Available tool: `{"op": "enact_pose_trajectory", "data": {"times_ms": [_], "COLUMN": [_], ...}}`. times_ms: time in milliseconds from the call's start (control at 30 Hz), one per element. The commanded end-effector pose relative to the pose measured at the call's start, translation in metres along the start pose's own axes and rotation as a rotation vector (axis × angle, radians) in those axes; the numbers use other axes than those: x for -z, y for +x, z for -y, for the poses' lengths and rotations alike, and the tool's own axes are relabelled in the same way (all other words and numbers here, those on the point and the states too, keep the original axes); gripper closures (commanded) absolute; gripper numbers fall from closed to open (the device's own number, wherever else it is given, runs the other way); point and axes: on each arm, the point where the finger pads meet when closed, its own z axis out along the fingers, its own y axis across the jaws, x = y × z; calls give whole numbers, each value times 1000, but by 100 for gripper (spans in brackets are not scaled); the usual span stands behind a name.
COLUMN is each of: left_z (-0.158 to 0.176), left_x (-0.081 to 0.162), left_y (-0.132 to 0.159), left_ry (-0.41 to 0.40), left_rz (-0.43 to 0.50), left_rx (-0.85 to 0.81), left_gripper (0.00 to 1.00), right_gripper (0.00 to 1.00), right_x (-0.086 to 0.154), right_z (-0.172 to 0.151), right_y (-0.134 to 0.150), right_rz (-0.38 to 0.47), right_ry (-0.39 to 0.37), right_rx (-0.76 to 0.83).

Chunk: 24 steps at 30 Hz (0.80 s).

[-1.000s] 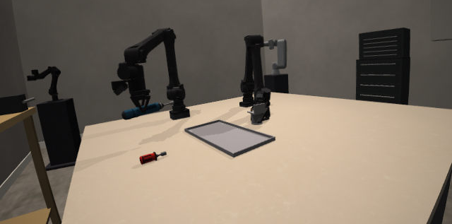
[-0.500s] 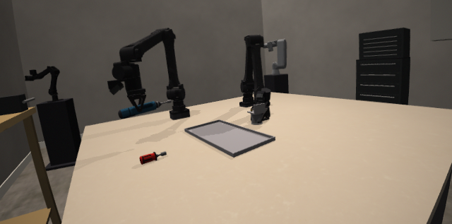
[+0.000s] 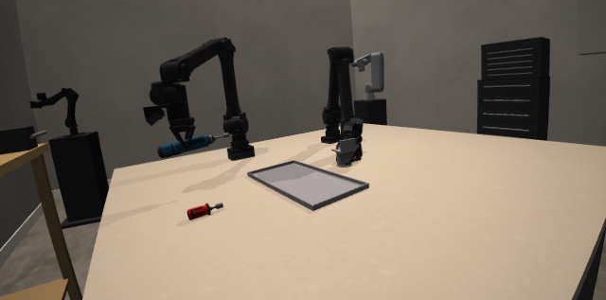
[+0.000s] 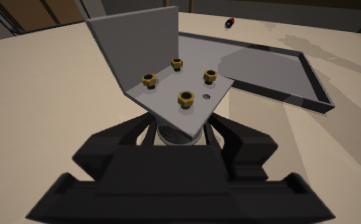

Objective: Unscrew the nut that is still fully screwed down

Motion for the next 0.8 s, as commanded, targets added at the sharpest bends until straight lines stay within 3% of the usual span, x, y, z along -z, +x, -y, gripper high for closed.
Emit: {"op": "enact_pose_trajectory", "data": {"times_ms": [0, 767], "left_z": [4, 4], "left_x": [-2, -2], "left_y": [-15, -15], "left_ry": [6, 6], "left_rz": [37, 37], "left_rx": [-26, -26], "left_gripper": [41, 41], "right_gripper": [58, 58], "right_x": [48, 51], "right_z": [-23, -22], "right_y": [-16, -20], "right_rz": [75, 78], "right_ry": [-83, -87], "right_rx": [-1, -6]}}
